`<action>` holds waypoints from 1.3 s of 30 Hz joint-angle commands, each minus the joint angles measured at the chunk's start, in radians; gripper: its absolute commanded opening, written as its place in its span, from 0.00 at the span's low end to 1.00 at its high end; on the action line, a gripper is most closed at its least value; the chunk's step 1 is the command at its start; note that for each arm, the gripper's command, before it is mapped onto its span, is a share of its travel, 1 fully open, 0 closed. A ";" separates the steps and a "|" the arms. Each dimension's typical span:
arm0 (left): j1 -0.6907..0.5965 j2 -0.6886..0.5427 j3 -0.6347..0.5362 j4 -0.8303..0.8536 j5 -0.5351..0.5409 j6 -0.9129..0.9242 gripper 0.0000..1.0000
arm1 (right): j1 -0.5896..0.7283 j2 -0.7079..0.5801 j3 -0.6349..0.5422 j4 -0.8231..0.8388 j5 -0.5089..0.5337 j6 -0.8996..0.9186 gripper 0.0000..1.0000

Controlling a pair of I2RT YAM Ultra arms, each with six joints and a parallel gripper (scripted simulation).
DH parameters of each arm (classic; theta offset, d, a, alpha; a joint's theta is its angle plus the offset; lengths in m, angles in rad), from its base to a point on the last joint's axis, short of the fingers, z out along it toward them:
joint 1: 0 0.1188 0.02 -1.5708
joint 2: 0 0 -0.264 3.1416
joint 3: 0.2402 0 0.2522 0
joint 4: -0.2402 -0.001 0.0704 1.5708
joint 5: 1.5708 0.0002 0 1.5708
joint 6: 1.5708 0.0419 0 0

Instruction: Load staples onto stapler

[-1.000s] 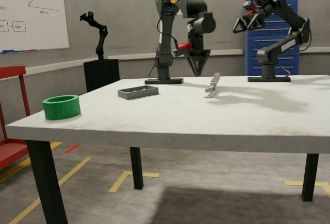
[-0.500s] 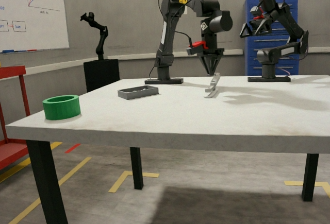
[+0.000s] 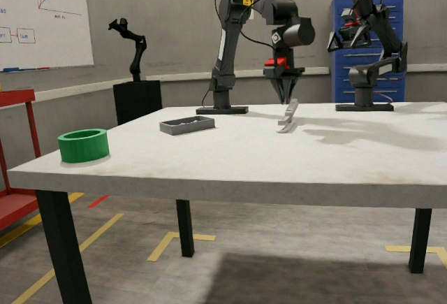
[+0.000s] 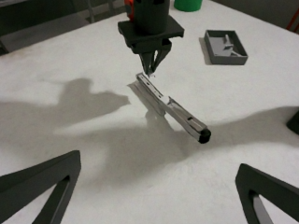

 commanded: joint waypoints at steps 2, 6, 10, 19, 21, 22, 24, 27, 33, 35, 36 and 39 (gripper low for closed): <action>0.017 -0.019 -0.012 -0.013 0.022 0.017 1.00 | -0.012 0.012 0.016 -0.016 -0.002 -0.165 0.06; 0.023 -0.019 -0.012 -0.013 0.027 0.021 1.00 | -0.013 0.019 0.019 -0.018 -0.003 -0.203 0.06; 0.028 -0.019 -0.012 -0.014 0.030 0.023 1.00 | -0.013 0.022 0.020 -0.003 -0.003 -0.183 0.06; 0.034 -0.019 -0.012 -0.014 0.035 0.026 1.00 | -0.013 0.029 -0.030 0.027 -0.004 -0.191 0.06; 0.035 -0.019 -0.012 -0.014 0.036 0.027 1.00 | -0.013 0.029 -0.030 0.028 -0.004 -0.191 0.06; 0.036 -0.019 -0.012 -0.014 0.036 0.027 1.00 | -0.013 0.028 -0.030 0.028 -0.004 -0.191 0.06; 0.036 -0.019 -0.012 -0.014 0.037 0.027 1.00 | -0.014 0.032 -0.033 0.064 -0.003 -0.197 0.06; 0.037 -0.019 -0.012 -0.014 0.037 0.028 1.00 | -0.016 0.043 -0.063 0.075 -0.003 -0.203 0.06; 0.039 -0.019 -0.012 -0.014 0.038 0.029 1.00 | -0.016 0.039 -0.059 0.076 -0.003 -0.202 0.06; 0.039 -0.019 -0.012 -0.014 0.038 0.029 1.00 | -0.016 0.039 -0.059 0.076 -0.003 -0.202 0.06; 0.039 -0.019 -0.012 -0.014 0.039 0.029 1.00 | -0.016 0.035 -0.055 0.076 -0.003 -0.201 0.06; 0.039 -0.019 -0.012 -0.014 0.039 0.029 1.00 | -0.016 0.035 -0.055 0.077 -0.003 -0.201 0.06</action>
